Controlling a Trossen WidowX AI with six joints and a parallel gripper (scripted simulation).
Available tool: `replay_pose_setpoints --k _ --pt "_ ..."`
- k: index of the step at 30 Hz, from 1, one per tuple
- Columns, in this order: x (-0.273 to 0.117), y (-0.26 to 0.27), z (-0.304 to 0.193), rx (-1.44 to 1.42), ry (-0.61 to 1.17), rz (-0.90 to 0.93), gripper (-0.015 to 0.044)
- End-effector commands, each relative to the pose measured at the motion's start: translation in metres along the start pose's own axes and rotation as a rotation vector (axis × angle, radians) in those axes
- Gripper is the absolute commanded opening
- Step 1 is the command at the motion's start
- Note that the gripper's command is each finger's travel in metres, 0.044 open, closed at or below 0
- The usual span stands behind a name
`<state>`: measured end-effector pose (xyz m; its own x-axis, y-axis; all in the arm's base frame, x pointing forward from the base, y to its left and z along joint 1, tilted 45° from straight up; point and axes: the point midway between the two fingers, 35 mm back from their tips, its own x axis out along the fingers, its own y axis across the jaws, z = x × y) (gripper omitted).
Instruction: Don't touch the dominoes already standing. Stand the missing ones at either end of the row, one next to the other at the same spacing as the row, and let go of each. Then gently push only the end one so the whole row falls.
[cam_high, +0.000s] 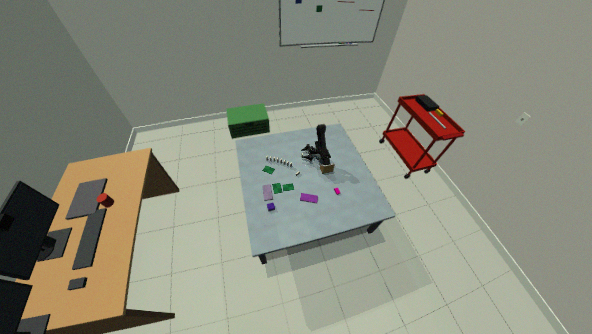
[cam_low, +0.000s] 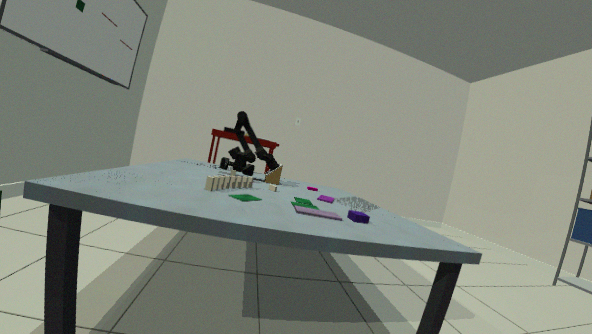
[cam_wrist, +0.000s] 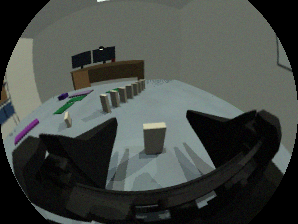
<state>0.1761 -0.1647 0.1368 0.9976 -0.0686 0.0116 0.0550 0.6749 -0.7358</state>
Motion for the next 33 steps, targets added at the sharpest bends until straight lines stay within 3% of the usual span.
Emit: replay_pose_setpoints --k 1,14,19,26,33 --pt "-0.001 -0.003 0.01 -0.011 0.001 -0.003 0.044" --pt "-0.004 -0.002 0.045 0.001 -0.004 0.0 0.044" --pt "0.024 -0.021 0.044 0.203 0.042 -0.002 0.044" --pt "0.071 -0.023 0.037 0.479 0.26 0.033 0.044" --pt "0.092 0.006 0.036 0.632 0.66 0.099 0.044"
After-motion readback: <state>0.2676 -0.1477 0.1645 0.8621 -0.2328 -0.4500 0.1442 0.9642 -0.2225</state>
